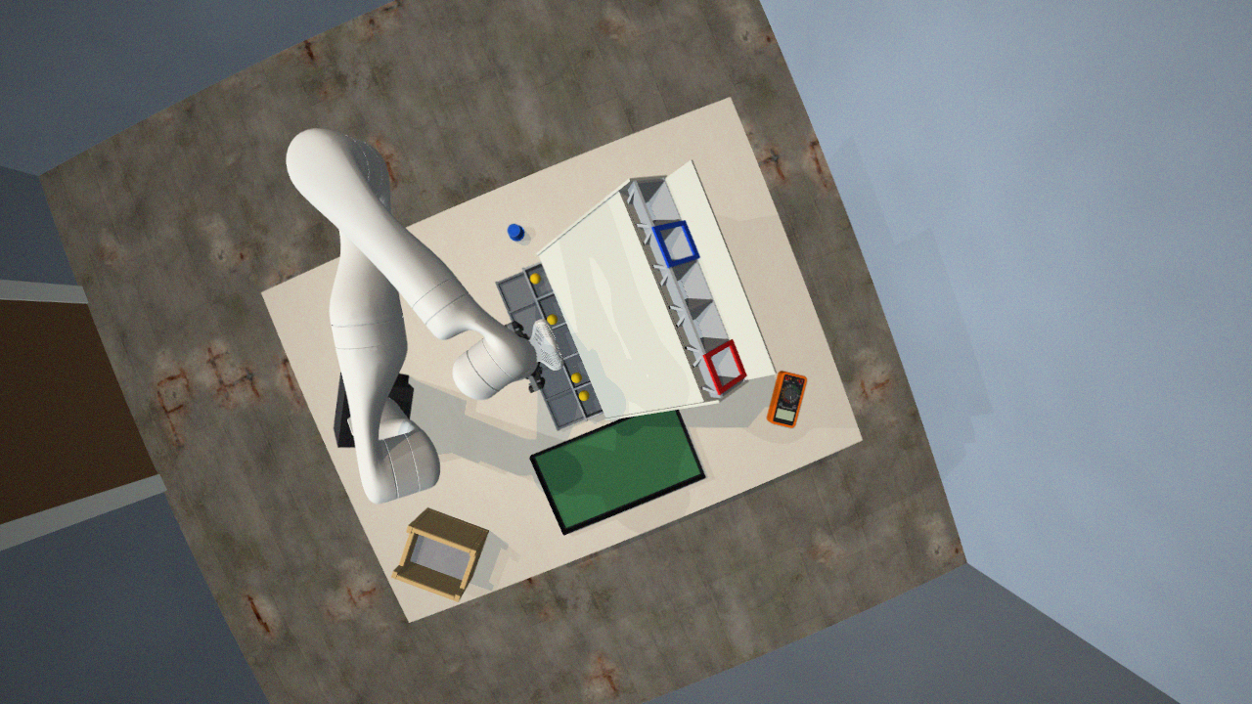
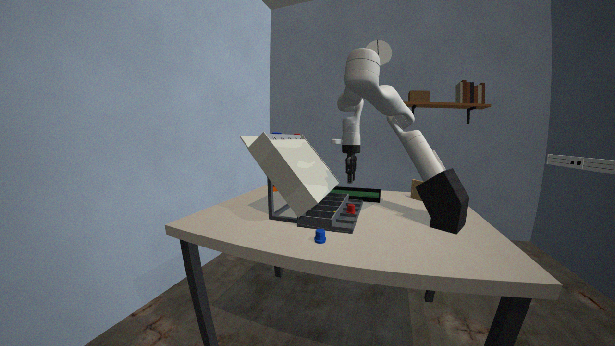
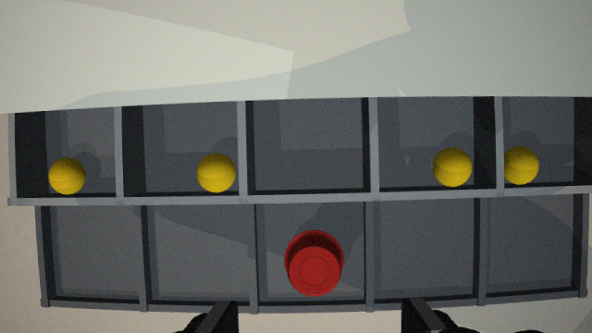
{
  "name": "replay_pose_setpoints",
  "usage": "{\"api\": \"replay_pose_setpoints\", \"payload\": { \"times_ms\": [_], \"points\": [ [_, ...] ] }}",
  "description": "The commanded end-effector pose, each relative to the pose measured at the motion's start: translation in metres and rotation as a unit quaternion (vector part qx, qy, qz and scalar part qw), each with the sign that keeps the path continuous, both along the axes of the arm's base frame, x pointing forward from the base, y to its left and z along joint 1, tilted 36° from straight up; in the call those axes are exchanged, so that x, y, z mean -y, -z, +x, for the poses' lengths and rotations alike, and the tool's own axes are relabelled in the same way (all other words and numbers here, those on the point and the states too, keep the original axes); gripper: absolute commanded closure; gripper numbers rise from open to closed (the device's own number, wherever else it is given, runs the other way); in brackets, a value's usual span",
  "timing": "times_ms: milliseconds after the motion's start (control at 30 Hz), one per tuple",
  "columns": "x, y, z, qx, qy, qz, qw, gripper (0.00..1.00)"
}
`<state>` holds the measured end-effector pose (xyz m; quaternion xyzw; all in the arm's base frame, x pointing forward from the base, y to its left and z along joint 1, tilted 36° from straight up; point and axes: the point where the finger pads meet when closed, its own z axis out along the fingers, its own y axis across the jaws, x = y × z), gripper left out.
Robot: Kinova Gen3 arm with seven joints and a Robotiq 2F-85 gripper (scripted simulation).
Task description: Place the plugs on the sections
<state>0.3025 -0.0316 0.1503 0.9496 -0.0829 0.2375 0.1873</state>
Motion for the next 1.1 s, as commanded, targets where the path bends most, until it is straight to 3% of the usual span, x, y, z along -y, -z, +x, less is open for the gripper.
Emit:
{"api": "replay_pose_setpoints", "payload": {
  "times_ms": [0, 100, 367, 500, 533, 1067],
  "points": [
    [-0.068, 0.000, 0.016, 0.000, 0.000, 0.000, 1.000, 0.30],
    [-0.080, 0.000, 0.020, 0.000, 0.000, 0.000, 1.000, 0.30],
    [-0.145, 0.000, 0.034, 0.000, 0.000, 0.000, 1.000, 0.30],
    [-0.145, 0.000, 0.034, 0.000, 0.000, 0.000, 1.000, 0.30],
    [-0.144, 0.000, 0.034, 0.010, -0.004, 0.026, 1.000, 0.30],
    [-0.144, 0.000, 0.034, 0.010, -0.004, 0.026, 1.000, 0.30]
  ]
}}
